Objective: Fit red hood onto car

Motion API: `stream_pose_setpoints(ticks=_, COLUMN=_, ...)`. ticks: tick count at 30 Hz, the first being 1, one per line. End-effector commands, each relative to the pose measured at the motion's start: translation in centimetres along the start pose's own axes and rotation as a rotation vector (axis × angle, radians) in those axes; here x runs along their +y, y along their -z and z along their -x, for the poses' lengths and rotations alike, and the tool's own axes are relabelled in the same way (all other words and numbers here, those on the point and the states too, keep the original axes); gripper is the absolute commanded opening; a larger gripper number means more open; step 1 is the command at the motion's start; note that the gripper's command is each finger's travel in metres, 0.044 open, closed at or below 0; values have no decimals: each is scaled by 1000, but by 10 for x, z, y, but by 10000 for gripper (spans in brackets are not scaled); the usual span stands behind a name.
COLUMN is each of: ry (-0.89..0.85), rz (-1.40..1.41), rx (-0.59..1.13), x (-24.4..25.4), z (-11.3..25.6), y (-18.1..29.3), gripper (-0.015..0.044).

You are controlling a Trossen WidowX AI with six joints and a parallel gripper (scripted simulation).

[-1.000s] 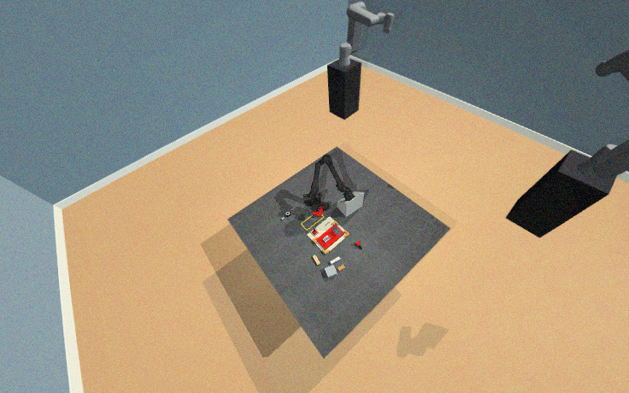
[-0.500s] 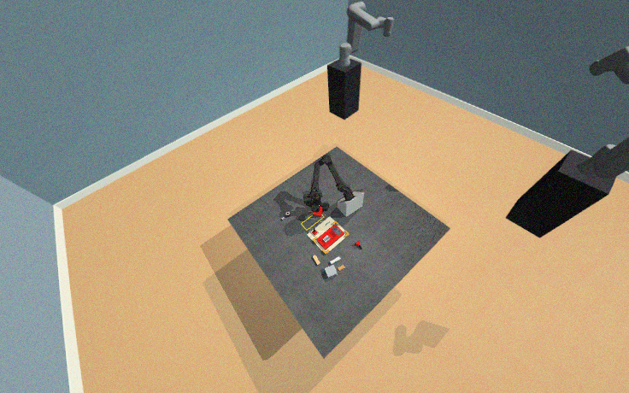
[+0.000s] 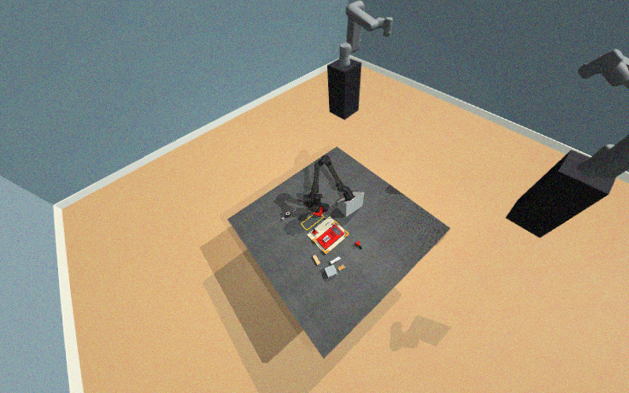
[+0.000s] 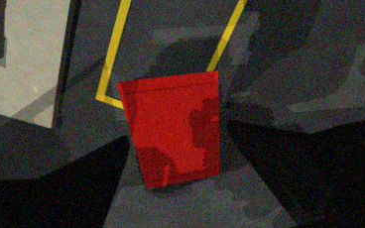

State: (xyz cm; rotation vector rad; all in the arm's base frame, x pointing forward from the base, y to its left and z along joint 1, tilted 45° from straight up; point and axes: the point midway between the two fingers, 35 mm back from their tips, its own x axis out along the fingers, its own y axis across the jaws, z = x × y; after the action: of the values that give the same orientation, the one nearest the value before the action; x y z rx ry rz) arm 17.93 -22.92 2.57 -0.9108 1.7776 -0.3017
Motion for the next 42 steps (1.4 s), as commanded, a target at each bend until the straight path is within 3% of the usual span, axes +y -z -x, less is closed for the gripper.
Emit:
stream_pose_setpoints(ticks=1, ry=-7, rz=8, rx=-3, x=2, z=-3, y=-1, gripper=440)
stream_pose_setpoints(ticks=9, ry=-7, rz=8, rx=-3, x=2, z=-7, y=-1, gripper=440)
stream_pose_setpoints(ticks=12, ry=0, rz=0, rx=0, x=0, z=-4, y=0, gripper=361)
stream_pose_setpoints(ticks=22, ry=0, rz=0, rx=0, x=0, z=-4, y=0, gripper=295)
stream_pose_setpoints(ticks=33, ry=-2, rz=2, rx=-1, x=0, z=17, y=0, gripper=6)
stream_pose_setpoints(ticks=42, ry=-3, rz=2, rx=-3, x=0, z=58, y=-1, gripper=0)
